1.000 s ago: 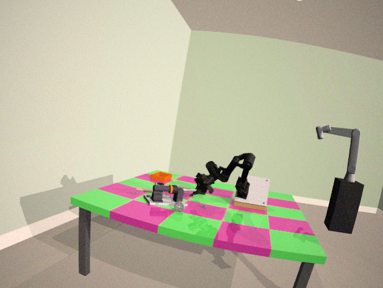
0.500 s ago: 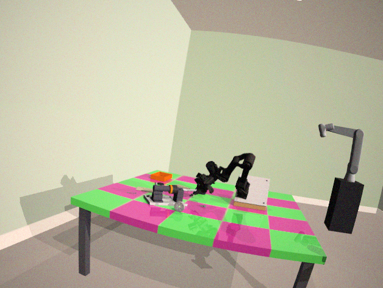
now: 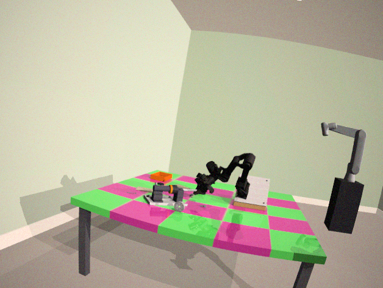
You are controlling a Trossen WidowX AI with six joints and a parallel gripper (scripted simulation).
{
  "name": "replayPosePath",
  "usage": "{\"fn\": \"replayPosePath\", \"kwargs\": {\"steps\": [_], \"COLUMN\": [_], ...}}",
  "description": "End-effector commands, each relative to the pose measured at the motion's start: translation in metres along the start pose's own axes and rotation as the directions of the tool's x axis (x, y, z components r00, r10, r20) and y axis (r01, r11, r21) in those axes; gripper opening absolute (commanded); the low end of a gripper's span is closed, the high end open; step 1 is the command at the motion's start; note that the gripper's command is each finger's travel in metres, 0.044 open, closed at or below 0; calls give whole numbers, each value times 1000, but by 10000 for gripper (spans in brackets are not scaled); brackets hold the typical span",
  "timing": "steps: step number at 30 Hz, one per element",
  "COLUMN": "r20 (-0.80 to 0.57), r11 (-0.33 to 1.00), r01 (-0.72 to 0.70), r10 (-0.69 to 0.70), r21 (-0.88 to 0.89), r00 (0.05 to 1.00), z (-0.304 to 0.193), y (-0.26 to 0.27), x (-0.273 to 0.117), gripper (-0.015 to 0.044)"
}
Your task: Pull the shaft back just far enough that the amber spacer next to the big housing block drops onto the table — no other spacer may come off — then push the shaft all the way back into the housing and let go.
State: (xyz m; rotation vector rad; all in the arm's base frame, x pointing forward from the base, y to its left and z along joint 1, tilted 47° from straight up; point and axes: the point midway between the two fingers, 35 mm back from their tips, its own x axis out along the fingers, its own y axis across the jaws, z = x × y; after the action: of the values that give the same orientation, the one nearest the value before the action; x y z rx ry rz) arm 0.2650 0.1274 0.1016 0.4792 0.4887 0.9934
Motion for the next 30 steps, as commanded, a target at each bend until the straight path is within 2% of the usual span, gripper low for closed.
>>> {"fn": "replayPosePath", "kwargs": {"steps": [1,30], "r20": [1,1], "r11": [1000,1000], "r01": [-1,-1], "r10": [1,1], "r21": [-5,-5], "r00": [1000,1000], "z": [0,-2], "y": [0,0], "x": [-1,-3], "gripper": [0,0]}}
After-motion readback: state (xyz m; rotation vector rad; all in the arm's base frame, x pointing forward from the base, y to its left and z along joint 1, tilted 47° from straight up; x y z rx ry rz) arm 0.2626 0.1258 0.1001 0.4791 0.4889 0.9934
